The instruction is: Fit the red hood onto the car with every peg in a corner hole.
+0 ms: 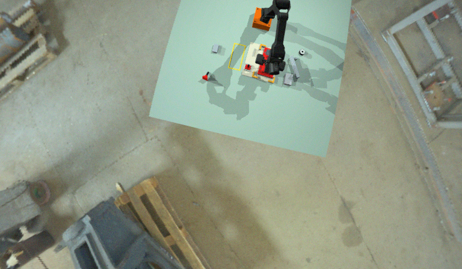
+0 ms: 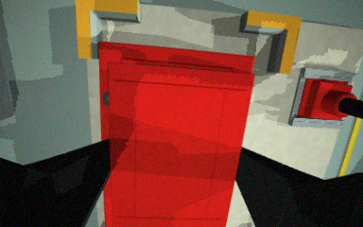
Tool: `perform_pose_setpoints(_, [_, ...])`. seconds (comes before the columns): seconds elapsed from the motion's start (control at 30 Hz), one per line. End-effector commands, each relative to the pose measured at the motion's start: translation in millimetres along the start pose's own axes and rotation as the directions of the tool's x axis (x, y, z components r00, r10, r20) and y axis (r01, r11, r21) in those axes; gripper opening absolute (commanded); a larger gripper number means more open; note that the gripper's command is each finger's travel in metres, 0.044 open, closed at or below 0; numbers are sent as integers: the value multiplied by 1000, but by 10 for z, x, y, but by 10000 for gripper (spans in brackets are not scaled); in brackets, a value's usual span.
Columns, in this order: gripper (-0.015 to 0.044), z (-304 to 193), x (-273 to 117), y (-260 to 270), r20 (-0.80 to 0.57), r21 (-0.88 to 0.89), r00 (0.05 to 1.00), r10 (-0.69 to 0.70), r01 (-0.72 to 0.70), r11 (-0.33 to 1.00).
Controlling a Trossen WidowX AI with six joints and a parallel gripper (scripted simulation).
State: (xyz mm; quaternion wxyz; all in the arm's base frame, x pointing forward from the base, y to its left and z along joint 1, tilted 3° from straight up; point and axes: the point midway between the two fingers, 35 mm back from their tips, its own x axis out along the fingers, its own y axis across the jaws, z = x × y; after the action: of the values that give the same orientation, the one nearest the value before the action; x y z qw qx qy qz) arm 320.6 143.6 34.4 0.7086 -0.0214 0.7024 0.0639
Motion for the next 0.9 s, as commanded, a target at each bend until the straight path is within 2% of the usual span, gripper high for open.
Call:
perform_pose_setpoints(0.0, [0,-2,22,9,-1,4,1000,5,-5,1000])
perform_pose_setpoints(0.87, [0,-2,120,10,-1,-1,1000,4,-4,1000])
